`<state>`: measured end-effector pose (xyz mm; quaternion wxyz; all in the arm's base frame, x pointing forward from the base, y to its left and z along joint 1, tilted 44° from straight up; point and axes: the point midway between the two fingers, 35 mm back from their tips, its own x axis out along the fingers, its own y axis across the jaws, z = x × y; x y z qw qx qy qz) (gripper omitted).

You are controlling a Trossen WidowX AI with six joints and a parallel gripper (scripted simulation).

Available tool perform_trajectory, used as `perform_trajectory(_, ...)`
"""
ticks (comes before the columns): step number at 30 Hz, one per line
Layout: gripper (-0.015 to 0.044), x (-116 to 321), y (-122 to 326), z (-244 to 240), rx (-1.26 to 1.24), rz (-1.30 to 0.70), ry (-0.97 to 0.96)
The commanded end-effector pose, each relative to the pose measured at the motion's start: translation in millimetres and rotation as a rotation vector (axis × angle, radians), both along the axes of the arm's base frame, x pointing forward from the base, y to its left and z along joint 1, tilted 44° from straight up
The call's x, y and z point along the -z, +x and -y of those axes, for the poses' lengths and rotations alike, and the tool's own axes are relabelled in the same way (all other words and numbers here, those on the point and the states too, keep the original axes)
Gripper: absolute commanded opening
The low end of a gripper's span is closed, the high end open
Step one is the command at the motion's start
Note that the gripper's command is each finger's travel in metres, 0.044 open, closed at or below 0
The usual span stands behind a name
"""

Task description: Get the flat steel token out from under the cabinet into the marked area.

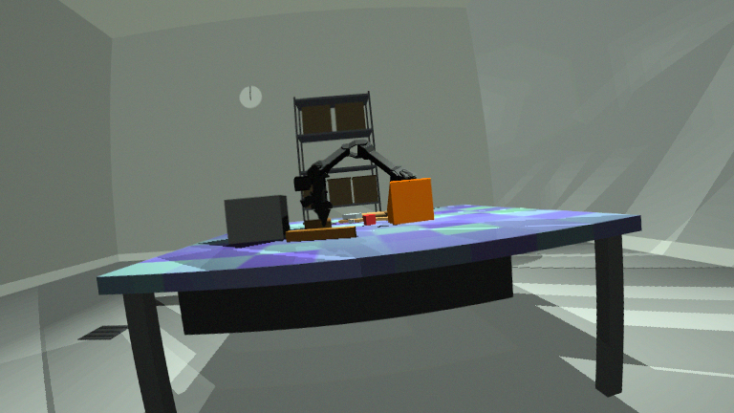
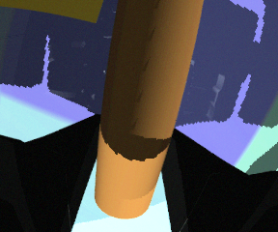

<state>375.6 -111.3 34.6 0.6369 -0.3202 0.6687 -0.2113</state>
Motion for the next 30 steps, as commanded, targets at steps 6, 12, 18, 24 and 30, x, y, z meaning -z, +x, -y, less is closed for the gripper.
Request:
perform_trajectory(6, 0.0000, 0, 10, -1, 0.002, 0.007, -0.001)
perform_trajectory(12, 0.0000, 0, 15, -2, 0.002, 0.007, -0.001)
perform_trajectory(18, 0.0000, 1, 21, -2, 0.002, 0.008, -0.001)
perform_trajectory(24, 0.0000, 1, 26, -3, 0.002, 0.008, -0.001)
perform_trajectory(30, 0.0000, 2, 31, -4, 0.002, 0.008, -0.001)
